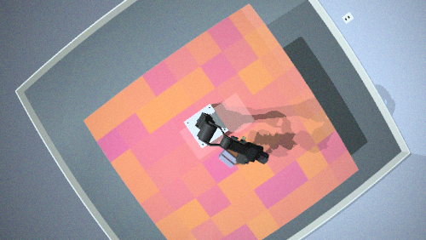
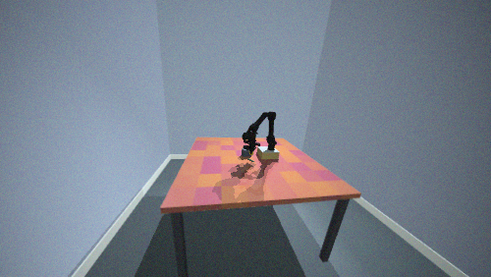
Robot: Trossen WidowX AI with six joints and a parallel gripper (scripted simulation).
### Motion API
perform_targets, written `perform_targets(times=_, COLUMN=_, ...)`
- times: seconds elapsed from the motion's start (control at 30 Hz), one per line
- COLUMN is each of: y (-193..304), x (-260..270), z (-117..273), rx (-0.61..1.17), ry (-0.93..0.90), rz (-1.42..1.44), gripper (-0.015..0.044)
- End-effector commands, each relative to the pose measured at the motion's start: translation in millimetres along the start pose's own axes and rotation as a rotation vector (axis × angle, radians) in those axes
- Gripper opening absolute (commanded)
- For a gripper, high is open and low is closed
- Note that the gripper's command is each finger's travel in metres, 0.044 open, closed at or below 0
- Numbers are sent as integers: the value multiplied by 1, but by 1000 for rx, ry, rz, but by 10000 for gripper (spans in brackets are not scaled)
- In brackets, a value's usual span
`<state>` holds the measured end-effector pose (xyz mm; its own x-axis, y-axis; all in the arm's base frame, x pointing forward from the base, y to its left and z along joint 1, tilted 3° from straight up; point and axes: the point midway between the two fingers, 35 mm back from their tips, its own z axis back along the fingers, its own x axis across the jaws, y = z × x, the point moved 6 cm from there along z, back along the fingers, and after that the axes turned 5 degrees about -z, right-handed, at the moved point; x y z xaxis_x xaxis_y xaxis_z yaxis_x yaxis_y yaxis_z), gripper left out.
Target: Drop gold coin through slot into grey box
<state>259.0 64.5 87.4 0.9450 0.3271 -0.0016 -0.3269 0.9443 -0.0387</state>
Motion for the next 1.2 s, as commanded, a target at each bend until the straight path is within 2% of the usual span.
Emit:
perform_targets(times=0.0, y=0, x=-1, z=10, rx=-3, ry=1, rz=-3, gripper=0)
perform_targets(times=0.47, y=0, x=-4, z=37, rx=-3, ry=2, rz=19, gripper=0)
perform_targets(times=1.17, y=6, x=-1, z=37, rx=-2, ry=2, rz=735, gripper=0)
